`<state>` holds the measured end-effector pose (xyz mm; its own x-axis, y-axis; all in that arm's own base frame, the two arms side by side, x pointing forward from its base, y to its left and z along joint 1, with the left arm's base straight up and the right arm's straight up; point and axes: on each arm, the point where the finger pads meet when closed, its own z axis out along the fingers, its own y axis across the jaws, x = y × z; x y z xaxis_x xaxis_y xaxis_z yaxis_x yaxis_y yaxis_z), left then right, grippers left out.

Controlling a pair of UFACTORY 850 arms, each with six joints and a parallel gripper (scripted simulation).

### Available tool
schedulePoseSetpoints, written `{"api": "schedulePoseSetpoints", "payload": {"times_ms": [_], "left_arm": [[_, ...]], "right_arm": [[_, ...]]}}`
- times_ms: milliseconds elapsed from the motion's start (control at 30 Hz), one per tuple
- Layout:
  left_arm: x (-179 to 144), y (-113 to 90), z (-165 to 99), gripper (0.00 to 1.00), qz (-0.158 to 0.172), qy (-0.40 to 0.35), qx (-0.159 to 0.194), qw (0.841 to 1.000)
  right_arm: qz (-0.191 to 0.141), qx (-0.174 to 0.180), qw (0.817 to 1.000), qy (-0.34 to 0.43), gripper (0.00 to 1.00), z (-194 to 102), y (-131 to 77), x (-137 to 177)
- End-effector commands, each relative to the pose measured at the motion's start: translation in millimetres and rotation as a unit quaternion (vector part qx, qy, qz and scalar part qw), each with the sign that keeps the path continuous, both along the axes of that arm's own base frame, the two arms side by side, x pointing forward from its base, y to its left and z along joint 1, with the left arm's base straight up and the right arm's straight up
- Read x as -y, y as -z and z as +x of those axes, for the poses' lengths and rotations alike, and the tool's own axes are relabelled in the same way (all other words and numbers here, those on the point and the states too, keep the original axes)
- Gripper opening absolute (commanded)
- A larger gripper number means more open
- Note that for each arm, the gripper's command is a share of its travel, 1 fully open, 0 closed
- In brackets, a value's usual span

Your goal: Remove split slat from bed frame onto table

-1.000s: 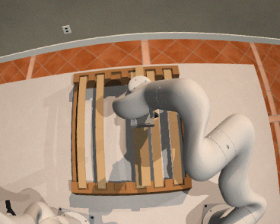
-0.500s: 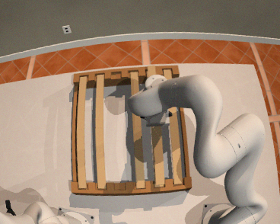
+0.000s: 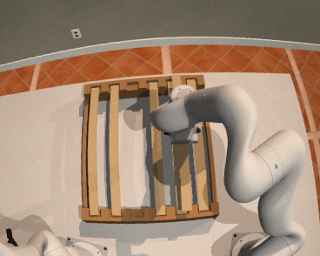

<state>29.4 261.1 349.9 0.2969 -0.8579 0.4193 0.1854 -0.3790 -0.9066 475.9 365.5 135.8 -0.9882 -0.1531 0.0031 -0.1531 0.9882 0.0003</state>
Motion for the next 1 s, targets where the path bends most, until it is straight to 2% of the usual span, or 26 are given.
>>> {"api": "schedulePoseSetpoints", "payload": {"times_ms": [0,267,300,833,867,967], "left_arm": [[0,0,0,1.0,0.001,0.0,0.0,1.0],[0,0,0,1.0,0.001,0.0,0.0,1.0],[0,0,0,1.0,0.0,0.0,0.0,1.0],[0,0,0,1.0,0.0,0.0,0.0,1.0],[0,0,0,1.0,0.0,0.0,0.0,1.0],[0,0,0,1.0,0.0,0.0,0.0,1.0]], "right_arm": [[0.001,0.001,1.0,0.0,0.0,1,-1,-1],[0.001,0.001,1.0,0.0,0.0,1,-1,-1],[0.001,0.001,1.0,0.0,0.0,9,-1,59],[0.001,0.001,1.0,0.0,0.0,9,-1,59],[0.001,0.001,1.0,0.0,0.0,19,-1,118],[0.001,0.001,1.0,0.0,0.0,19,-1,118]]}}
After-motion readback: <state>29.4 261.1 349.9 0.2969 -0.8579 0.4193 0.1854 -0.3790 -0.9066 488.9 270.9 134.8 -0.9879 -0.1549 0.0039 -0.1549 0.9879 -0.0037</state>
